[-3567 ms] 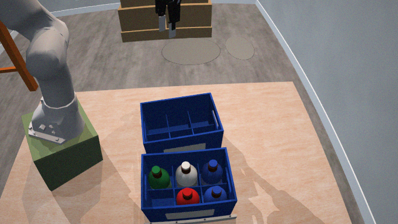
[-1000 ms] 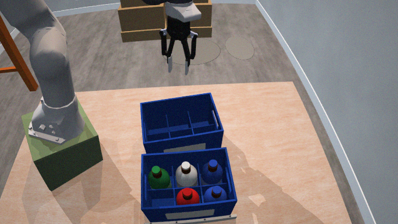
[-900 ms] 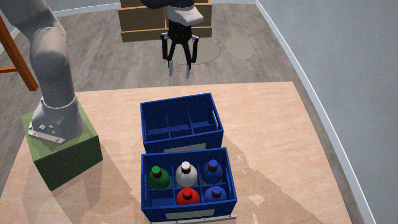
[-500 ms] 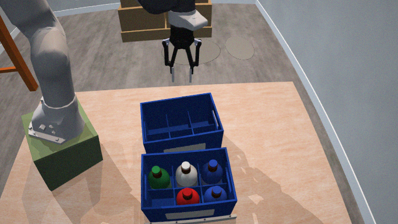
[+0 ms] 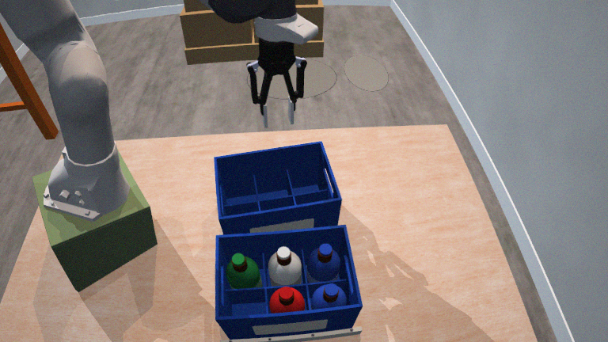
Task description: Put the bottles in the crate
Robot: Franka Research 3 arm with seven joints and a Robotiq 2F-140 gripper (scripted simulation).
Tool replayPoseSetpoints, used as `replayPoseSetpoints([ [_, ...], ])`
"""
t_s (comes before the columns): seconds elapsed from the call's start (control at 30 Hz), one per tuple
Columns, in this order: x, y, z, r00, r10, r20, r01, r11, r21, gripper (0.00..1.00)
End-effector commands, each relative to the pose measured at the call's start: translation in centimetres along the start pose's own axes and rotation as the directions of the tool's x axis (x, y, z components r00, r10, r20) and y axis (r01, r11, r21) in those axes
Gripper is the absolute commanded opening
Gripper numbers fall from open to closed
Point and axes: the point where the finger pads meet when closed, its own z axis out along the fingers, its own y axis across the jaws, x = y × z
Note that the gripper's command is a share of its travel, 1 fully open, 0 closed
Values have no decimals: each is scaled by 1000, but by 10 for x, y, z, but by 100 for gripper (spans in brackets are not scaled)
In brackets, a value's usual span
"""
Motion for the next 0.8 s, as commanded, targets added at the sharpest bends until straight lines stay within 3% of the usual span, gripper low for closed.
replayPoseSetpoints([
  [0.0, 1, -2, -1, 988, -156, 6, 156, 988, 10, 38],
  [0.27, 1, -2, -1, 967, -254, 0, 254, 967, 17, 38],
  [0.77, 1, -2, -1, 862, -507, -14, 507, 861, 34, 38],
])
